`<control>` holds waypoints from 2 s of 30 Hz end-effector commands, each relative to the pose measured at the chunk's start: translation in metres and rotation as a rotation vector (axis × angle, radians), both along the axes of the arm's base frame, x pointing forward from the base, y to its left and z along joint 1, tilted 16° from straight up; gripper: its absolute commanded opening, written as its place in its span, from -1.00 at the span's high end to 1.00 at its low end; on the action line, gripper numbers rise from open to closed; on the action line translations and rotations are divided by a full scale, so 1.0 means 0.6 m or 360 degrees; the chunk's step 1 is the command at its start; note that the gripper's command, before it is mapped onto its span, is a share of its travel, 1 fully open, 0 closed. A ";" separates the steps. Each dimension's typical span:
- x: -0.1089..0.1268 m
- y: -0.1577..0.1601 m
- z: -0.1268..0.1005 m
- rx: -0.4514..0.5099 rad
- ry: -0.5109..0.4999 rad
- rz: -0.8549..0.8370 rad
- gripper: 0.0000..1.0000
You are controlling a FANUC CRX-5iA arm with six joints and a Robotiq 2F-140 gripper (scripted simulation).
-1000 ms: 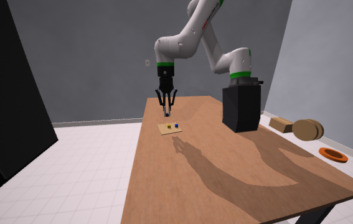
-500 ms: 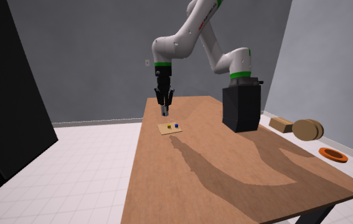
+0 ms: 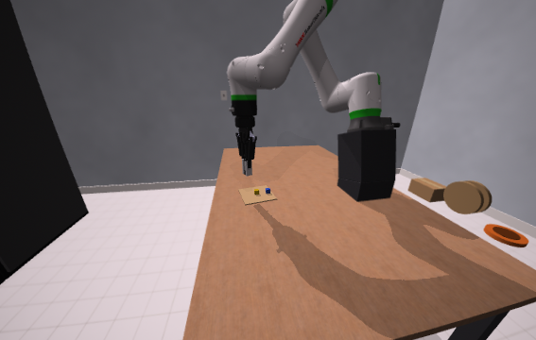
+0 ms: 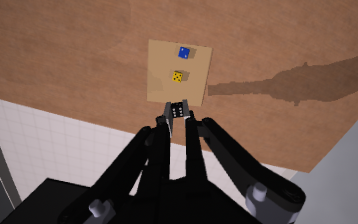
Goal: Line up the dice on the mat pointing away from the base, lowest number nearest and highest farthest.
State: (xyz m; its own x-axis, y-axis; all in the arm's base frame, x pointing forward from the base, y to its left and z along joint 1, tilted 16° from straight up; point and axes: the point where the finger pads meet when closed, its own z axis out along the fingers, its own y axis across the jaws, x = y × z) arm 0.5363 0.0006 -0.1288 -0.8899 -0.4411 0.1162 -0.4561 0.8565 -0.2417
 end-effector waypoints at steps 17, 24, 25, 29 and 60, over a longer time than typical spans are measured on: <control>0.020 -0.016 0.005 -0.0012 -0.0195 -0.0645 0.81; 0.020 -0.016 0.005 -0.0012 -0.0196 -0.0646 0.81; 0.020 -0.016 0.005 -0.0012 -0.0196 -0.0646 0.81; 0.020 -0.016 0.005 -0.0012 -0.0196 -0.0646 0.81; 0.022 -0.057 -0.138 -0.0011 -0.0196 -0.0647 0.81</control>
State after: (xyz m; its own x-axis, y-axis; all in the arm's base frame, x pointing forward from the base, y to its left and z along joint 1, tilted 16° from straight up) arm 0.5487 -0.0312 -0.2035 -0.9987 -0.0512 0.0011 -0.0495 0.9591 -0.2787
